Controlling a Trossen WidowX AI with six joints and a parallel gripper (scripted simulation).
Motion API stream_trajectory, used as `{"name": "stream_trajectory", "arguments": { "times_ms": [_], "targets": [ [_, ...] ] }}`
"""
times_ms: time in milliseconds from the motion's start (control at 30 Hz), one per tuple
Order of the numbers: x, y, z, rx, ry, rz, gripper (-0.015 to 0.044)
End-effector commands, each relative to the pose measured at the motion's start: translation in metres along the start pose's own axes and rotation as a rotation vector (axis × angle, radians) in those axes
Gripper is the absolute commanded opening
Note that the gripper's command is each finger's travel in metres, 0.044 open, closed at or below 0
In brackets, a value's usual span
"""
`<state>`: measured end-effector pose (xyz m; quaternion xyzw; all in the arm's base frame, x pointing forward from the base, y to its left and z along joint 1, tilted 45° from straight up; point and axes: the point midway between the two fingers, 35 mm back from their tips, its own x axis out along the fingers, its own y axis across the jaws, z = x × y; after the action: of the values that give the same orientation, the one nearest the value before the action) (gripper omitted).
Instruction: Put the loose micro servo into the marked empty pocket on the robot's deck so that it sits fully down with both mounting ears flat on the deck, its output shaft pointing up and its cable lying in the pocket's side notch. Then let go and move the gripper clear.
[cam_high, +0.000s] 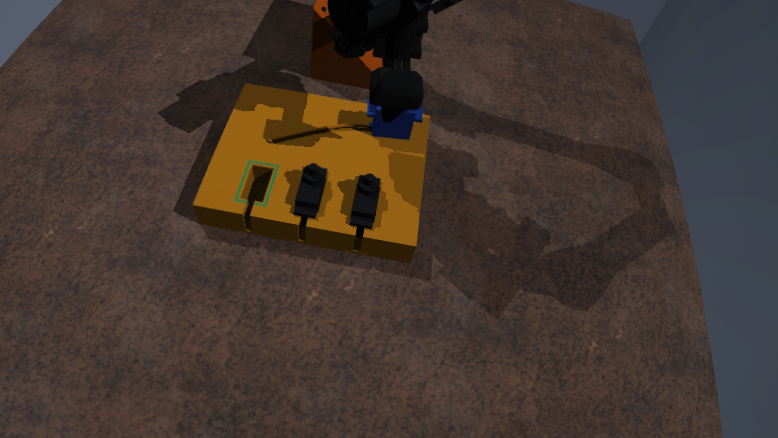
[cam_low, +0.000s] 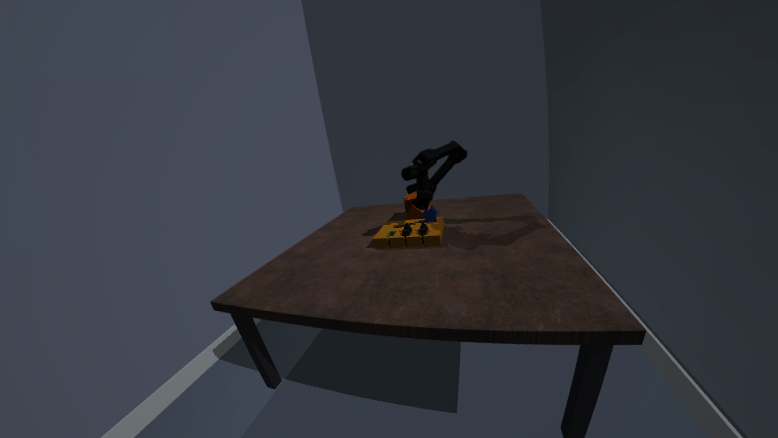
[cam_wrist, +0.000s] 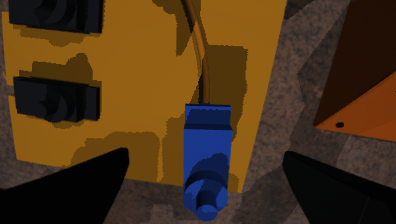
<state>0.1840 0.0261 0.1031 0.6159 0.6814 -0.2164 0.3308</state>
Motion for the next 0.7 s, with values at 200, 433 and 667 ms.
{"name": "stream_trajectory", "arguments": {
  "times_ms": [200,433,667],
  "targets": [
    [0.014,-0.001,0.000,0.006,0.005,0.002,0.0440],
    [0.021,-0.001,-0.001,0.006,0.006,0.002,0.0414],
    [0.021,-0.001,-0.001,0.006,0.006,0.002,0.0230]
  ]
}}
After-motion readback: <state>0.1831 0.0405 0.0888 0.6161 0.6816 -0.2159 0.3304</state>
